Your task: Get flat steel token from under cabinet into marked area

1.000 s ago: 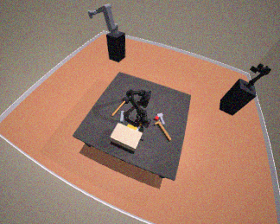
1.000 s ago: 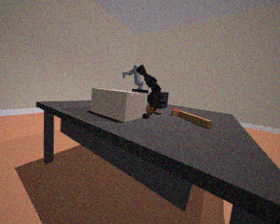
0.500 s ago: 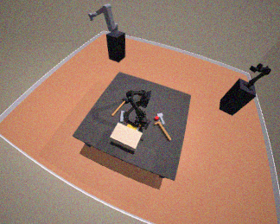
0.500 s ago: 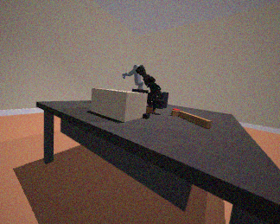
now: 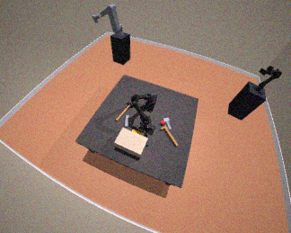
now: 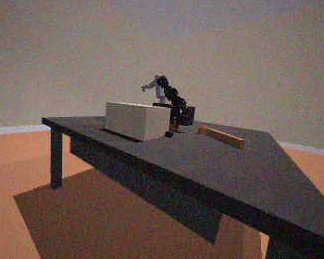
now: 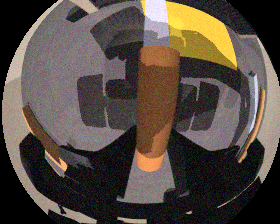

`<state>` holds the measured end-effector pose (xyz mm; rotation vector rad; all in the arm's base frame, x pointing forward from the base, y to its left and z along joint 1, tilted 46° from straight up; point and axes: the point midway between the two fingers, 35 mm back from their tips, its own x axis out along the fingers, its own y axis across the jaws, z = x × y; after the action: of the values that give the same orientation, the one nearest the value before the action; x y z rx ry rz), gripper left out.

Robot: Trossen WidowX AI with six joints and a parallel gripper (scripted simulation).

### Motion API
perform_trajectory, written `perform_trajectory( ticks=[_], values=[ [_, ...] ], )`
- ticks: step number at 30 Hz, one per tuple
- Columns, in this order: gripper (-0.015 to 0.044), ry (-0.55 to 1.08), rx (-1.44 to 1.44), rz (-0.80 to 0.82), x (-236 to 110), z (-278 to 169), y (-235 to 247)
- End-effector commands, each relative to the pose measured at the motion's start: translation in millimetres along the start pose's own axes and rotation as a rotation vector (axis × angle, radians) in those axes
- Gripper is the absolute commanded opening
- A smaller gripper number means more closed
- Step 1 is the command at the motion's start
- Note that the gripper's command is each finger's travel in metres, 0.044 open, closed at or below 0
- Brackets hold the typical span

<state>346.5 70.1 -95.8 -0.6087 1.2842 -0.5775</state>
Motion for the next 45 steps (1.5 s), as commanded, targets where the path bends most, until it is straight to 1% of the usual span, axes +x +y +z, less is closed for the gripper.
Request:
perform_trajectory(
  ticks=[1,45],
  values=[
    [0.0000,-0.002,-0.002,0.002,0.0,6.3,1.6],
    [0.0000,-0.004,0.000,0.001,-0.9,50.0,2.4]
  ],
)
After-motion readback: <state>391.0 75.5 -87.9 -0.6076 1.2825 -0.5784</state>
